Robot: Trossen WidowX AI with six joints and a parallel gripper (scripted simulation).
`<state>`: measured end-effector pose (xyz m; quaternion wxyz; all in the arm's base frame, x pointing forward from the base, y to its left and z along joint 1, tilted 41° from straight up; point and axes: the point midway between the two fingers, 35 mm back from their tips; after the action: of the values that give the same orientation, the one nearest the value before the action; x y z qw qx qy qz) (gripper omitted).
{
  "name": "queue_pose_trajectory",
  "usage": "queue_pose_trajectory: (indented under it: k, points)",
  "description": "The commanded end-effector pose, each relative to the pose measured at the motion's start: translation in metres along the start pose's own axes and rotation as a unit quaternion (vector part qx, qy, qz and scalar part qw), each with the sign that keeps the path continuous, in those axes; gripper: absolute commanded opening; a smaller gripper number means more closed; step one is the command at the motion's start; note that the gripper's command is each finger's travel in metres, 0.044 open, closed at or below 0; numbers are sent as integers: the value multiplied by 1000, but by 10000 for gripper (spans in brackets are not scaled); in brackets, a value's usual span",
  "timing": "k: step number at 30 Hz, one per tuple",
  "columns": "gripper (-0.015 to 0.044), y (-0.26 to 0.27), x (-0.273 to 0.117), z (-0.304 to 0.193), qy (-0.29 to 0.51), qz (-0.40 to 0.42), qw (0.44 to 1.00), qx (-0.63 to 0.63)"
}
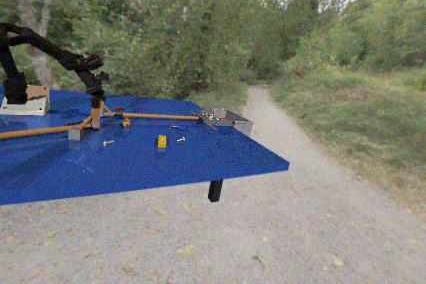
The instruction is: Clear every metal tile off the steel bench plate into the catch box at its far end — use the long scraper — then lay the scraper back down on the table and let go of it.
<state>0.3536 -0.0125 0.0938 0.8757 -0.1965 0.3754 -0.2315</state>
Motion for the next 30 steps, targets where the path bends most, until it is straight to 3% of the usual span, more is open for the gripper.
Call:
queue_pose_trajectory:
  k: [1,30]
  points:
    - [0,1,2,12,-8,3,1000,4]
    - [0,6,31,44,-12,2,1000,4]
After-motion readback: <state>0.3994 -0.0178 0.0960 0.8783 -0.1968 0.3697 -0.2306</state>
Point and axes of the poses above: the point midway between the two fingers, 35 mm back from their tips, its own x axis out along the fingers, its own y axis across the jaws, z = x × y, and after that the axes turned 14 degrees about x, right-handed
